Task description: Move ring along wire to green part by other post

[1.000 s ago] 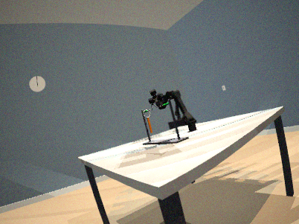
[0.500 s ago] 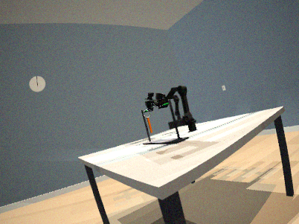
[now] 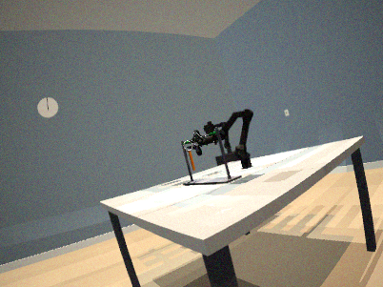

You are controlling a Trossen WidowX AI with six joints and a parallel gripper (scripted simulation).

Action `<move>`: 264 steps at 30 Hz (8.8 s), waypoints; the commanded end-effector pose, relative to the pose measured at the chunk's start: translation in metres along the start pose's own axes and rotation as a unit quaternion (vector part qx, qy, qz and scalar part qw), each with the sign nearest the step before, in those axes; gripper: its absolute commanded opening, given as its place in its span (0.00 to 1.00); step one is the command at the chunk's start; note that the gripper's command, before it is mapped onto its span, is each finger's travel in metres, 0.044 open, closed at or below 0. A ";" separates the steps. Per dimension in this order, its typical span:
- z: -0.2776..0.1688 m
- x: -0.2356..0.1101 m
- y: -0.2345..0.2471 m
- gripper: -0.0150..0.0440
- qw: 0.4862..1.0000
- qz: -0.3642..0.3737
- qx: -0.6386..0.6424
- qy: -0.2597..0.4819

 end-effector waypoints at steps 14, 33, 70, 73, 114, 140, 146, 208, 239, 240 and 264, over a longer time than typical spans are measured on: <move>0.049 -0.118 0.184 0.53 0.867 0.343 0.353 -0.076; 0.066 -0.099 0.175 0.53 0.838 0.356 0.393 -0.128; 0.098 -0.055 0.179 0.53 0.804 0.373 0.425 -0.184; 0.101 -0.052 0.181 0.53 0.804 0.373 0.425 -0.184; 0.128 -0.026 0.203 0.53 0.803 0.371 0.427 -0.186; 0.128 -0.027 0.204 0.00 0.803 0.373 0.425 -0.188; 0.129 -0.027 0.201 0.00 0.803 0.373 0.424 -0.188; 0.153 -0.045 0.190 0.00 0.803 0.379 0.419 -0.193; 0.158 -0.051 0.191 0.00 0.844 0.349 0.349 -0.212; 0.158 -0.052 0.191 0.00 0.844 0.350 0.349 -0.210; 0.189 -0.130 0.183 0.00 0.752 0.474 0.457 -0.006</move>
Point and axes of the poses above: the point midway between the two fingers, 35 mm back from their tips, its own x axis out along the fingers, its own y axis across the jaws, z = x × y, the point moved 4 cm from there along -x, back along the fingers, and after that the axes turned 8 degrees about -x, right-handed, at the moved point
